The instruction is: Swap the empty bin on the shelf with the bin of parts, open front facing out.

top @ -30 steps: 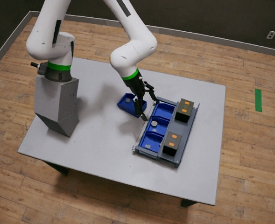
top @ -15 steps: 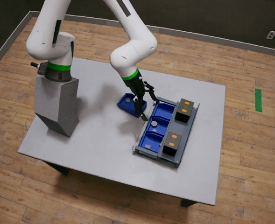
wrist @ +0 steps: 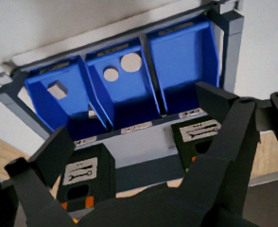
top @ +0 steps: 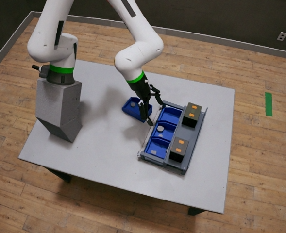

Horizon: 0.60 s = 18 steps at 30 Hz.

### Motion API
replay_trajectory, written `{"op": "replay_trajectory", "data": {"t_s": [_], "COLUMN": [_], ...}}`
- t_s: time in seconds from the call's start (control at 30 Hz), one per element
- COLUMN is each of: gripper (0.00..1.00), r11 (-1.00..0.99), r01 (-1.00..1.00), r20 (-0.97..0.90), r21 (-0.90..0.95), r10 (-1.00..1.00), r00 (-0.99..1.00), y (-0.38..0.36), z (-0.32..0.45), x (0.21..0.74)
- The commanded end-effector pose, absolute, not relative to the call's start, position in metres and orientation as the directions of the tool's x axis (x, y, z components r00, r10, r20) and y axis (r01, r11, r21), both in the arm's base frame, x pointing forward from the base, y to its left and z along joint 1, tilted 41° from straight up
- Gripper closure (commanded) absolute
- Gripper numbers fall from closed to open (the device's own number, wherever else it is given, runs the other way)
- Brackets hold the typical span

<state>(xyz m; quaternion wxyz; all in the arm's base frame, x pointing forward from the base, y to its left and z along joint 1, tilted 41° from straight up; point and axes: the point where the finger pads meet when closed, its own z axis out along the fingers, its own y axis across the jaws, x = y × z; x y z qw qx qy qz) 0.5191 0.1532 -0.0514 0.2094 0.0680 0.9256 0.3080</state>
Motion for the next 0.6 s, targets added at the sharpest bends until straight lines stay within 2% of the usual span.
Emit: {"op": "replay_trajectory", "data": {"t_s": [0.0,0.3,0.33,0.57], "gripper": [0.0,0.0,0.9,0.9], "r11": [0.801,0.801,0.801,0.801], "r01": [-0.003,-0.003,-0.003,-0.003], "r20": [-0.347,-0.347,-0.347,-0.347], "r21": [0.598,0.598,0.598,0.598], "r10": [0.255,0.255,0.255,0.255], "r00": [-0.903,-0.903,-0.903,-0.903], "y": [0.1526,0.1526,0.1526,0.1526], "z": [-0.051,-0.051,-0.051,-0.051], "x": [0.5197,0.5197,0.5197,0.5197]}}
